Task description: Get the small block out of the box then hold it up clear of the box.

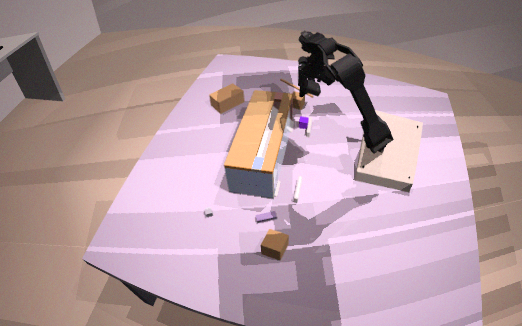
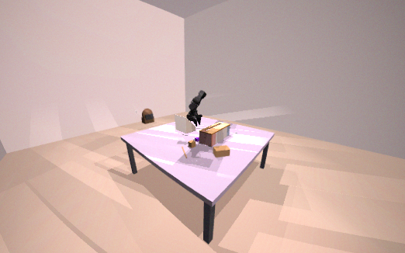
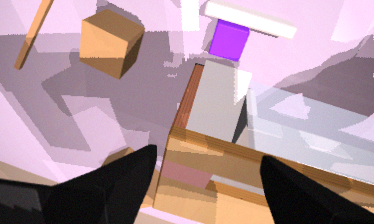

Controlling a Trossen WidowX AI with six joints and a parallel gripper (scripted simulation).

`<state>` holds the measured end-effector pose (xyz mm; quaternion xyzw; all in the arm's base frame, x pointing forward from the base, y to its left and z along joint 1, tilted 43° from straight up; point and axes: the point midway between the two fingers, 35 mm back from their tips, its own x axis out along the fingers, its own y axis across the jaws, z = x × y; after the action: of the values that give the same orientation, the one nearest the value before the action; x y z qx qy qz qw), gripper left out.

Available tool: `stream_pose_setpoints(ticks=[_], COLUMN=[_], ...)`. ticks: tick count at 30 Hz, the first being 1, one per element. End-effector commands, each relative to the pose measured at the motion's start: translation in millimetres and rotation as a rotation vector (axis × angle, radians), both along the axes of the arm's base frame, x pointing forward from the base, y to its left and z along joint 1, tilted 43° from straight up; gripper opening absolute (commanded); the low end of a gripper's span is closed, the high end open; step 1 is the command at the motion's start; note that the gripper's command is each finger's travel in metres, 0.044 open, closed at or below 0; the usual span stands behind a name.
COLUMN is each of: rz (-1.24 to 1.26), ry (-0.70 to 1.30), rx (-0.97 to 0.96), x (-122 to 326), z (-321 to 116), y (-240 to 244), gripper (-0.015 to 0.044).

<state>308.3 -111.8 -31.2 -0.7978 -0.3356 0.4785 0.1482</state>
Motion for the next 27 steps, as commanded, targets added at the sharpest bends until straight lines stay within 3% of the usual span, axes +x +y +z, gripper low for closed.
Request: stream_pose_setpoints(ticks=[1, 7, 14, 27], rz=[-0.147, -0.147, -0.147, -0.147], ry=[0.124, 0.124, 0.123, 0.124], rx=[0.091, 0.091, 0.095, 0.095], x=[-3.0, -2.8, -8.7, -9.1], z=[-1.6, -3.9, -69.7, -79.5], y=[-0.5, 1.1, 61.7, 70.2], gripper=[0.0285, 0.0285, 0.0285, 0.0285])
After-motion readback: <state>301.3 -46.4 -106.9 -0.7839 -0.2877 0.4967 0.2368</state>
